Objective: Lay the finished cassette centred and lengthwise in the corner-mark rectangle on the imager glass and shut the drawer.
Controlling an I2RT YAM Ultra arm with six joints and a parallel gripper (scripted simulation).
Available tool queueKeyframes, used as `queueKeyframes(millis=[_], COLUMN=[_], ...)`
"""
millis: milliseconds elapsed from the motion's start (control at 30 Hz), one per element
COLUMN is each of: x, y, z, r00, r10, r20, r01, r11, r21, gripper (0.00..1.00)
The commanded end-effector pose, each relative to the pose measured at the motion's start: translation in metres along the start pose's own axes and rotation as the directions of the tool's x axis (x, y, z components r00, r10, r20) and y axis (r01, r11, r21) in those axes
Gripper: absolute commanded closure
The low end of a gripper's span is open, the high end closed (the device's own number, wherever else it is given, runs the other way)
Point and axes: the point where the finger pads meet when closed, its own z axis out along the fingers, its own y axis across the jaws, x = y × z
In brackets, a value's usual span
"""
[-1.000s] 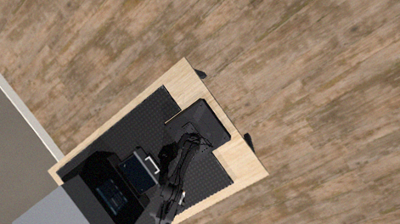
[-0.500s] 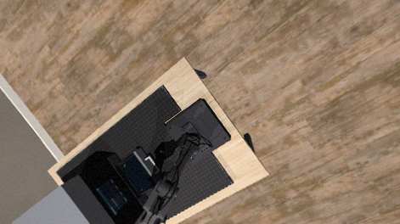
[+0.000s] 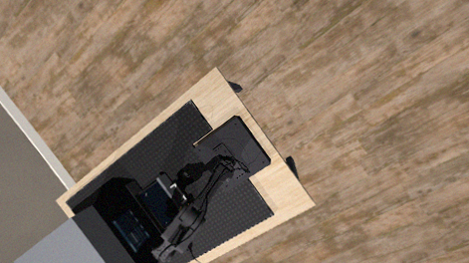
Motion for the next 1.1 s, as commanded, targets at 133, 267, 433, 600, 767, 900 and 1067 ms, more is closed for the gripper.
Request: queueKeyframes(millis=[133, 267, 433, 600, 767, 900, 1067], x=[0.022, 0.042, 0.065, 0.089, 0.102, 0.109, 0.103], y=[-0.023, -0.027, -0.038, -0.049, -0.055, -0.059, -0.059], z=[-0.005, -0.004, -0.004, -0.003, -0.003, -0.006, -0.013], r00=[0.989, 0.989, 0.989, 0.989, 0.989, 0.989, 0.987], r10=[-0.148, -0.147, -0.147, -0.147, -0.147, -0.147, -0.162], r20=[0.024, 0.021, 0.017, 0.013, 0.017, 0.015, 0.016], r01=[0.147, 0.147, 0.147, 0.147, 0.147, 0.147, 0.161], r11=[0.989, 0.989, 0.989, 0.989, 0.989, 0.989, 0.986], r21=[0.034, 0.014, 0.015, 0.016, 0.016, 0.024, 0.042], gripper=[1.0, 1.0, 1.0, 1.0, 1.0, 1.0, 1.0])
